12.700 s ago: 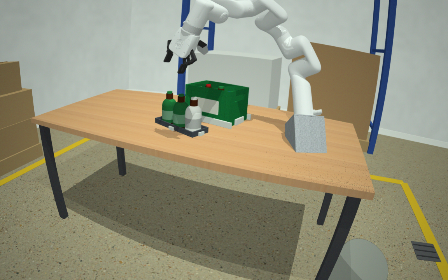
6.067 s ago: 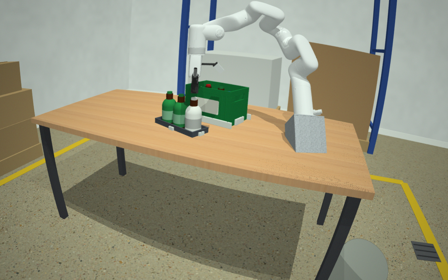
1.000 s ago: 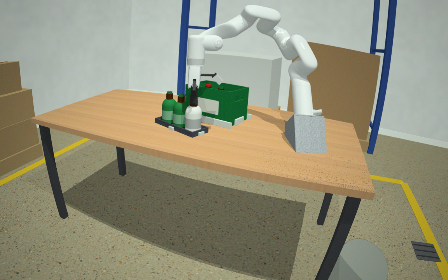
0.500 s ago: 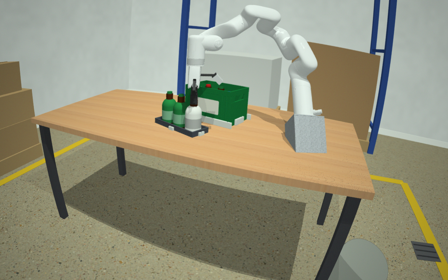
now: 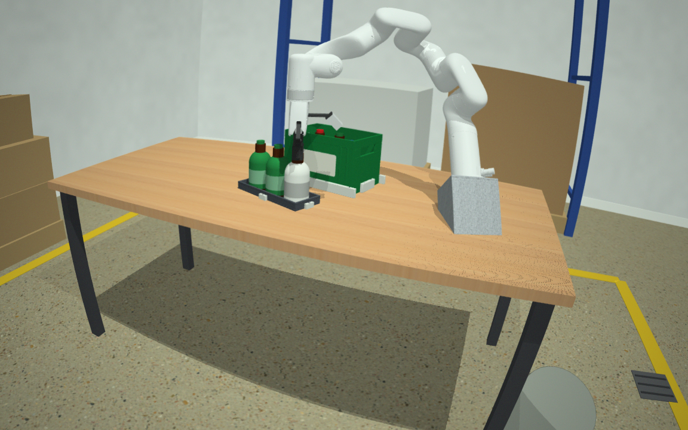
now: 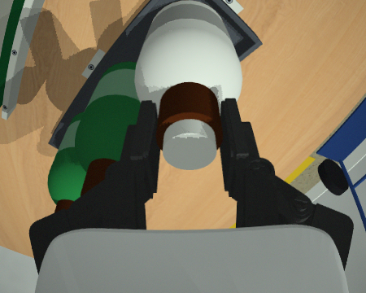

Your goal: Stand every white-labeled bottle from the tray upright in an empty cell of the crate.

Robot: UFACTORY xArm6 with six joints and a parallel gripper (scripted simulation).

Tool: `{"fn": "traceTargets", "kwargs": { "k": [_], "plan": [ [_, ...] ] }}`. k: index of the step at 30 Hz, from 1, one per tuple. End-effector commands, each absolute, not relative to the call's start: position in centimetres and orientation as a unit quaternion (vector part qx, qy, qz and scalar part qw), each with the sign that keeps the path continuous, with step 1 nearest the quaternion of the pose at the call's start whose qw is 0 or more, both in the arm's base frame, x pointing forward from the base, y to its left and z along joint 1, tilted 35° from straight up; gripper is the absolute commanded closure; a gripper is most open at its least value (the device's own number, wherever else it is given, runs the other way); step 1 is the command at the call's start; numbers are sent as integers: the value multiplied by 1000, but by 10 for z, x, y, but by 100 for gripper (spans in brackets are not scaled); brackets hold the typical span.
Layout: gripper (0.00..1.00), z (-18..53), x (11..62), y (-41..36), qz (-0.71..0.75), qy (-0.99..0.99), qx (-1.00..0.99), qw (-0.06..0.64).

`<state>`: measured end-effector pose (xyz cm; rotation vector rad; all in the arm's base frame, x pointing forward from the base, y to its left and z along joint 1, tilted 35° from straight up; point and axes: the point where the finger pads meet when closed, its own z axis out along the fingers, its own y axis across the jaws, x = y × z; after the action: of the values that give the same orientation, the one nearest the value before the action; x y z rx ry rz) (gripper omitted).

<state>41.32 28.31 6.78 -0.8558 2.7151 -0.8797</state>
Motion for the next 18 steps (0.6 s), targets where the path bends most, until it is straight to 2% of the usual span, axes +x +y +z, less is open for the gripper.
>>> {"fn": "traceTargets", "kwargs": {
  "k": [1, 18],
  "plan": [
    [100, 69, 414, 284, -293, 908, -286, 83],
    [100, 73, 412, 287, -293, 908, -286, 83]
  ]
}}
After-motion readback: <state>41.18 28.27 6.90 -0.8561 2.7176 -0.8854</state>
